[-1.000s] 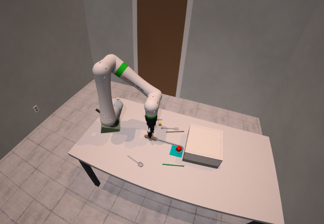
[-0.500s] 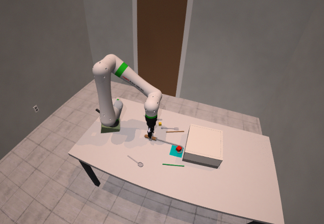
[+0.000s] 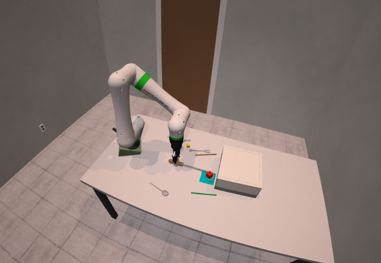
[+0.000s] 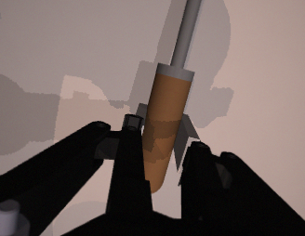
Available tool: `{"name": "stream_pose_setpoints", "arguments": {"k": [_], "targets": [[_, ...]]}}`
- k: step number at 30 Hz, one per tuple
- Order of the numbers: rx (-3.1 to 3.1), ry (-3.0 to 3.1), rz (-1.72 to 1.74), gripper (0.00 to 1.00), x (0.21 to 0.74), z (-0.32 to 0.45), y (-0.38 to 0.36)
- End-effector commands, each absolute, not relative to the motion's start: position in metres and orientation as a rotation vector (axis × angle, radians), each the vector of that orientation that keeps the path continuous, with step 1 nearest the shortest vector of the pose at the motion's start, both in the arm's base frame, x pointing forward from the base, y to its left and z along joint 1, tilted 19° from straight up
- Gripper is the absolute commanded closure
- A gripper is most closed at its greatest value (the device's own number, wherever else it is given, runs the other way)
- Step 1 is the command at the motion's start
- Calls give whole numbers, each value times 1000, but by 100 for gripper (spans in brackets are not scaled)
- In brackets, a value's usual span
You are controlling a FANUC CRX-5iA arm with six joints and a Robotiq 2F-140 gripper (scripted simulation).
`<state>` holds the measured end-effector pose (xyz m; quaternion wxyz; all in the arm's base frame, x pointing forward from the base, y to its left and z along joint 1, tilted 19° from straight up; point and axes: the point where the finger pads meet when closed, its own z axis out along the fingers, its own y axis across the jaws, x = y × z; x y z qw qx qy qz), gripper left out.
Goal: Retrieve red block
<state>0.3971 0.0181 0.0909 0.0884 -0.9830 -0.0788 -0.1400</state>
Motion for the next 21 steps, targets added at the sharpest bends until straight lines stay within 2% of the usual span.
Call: {"name": "stream_pose_setpoints", "arguments": {"k": [1, 21], "targets": [[-2926, -235, -417, 100, 396, 90, 13], [-2926, -236, -417, 100, 393, 86, 1]]}}
